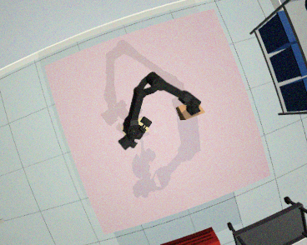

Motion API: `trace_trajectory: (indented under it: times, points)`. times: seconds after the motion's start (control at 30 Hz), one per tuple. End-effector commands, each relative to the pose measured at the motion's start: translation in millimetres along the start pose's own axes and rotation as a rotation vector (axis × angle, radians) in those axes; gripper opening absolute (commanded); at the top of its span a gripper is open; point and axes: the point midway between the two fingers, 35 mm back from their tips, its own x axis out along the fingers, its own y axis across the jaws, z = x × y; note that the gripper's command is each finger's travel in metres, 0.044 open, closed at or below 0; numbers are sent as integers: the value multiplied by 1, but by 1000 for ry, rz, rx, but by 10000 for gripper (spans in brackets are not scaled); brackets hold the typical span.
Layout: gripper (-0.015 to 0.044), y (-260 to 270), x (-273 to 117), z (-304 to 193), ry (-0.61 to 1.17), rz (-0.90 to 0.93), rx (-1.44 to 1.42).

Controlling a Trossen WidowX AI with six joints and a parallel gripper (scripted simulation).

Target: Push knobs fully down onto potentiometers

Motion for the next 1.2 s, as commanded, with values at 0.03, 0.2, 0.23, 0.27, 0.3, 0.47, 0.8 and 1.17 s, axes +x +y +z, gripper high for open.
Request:
trace_trajectory:
  times: [0.03, 0.2, 0.23, 0.27, 0.3, 0.47, 0.8, 1.17]
  points:
    - [0, -1, 1, 0, -3, -4, -7]
    - [0, -1, 2, 0, -3, -4, -7]
    - [0, -1, 2, 0, -3, -4, -7]
    - [0, -1, 2, 0, -3, -4, -7]
    - [0, -1, 3, 0, -3, -4, -7]
    - [0, -1, 4, 0, -3, -4, -7]
    - [0, -1, 7, 0, -3, -4, -7]
    - [0, -1, 6, 0, -3, -4, -7]
